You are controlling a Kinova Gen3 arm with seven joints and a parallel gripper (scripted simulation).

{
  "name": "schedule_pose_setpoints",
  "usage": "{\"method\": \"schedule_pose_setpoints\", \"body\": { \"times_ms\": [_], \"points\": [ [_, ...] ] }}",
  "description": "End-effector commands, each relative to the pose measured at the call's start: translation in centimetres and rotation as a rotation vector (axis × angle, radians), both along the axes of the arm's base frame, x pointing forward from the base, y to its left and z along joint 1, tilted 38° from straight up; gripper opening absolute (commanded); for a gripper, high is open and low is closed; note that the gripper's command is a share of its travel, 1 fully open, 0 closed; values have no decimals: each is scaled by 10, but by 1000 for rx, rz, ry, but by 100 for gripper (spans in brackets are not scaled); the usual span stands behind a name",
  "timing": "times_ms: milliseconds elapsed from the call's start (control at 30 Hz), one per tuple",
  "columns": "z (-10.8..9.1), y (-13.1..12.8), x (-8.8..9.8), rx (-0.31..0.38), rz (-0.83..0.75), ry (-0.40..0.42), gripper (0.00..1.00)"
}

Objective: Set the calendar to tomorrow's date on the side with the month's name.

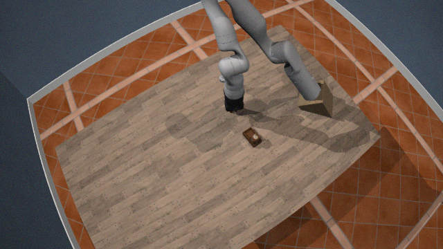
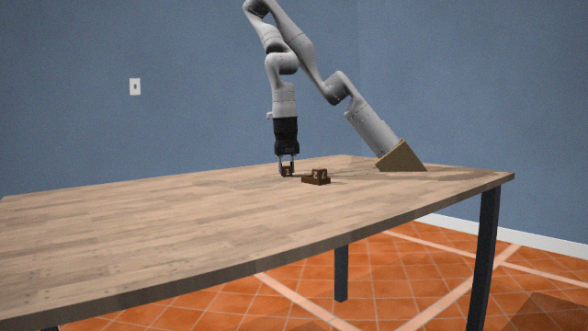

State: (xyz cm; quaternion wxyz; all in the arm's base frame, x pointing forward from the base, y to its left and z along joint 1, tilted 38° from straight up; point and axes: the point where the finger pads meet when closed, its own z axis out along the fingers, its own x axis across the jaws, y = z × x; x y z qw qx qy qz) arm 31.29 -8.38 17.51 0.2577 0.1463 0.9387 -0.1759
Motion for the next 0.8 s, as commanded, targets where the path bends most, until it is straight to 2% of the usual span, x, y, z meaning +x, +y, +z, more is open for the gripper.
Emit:
{"method": "schedule_pose_setpoints", "body": {
  "times_ms": [0,367,767],
  "points": [
    [0,0,0,1,0,-1,60],
    [8,4,-5,5,-3,-16,60],
    [37,19,-21,-3,9,-28,60]
  ]
}}
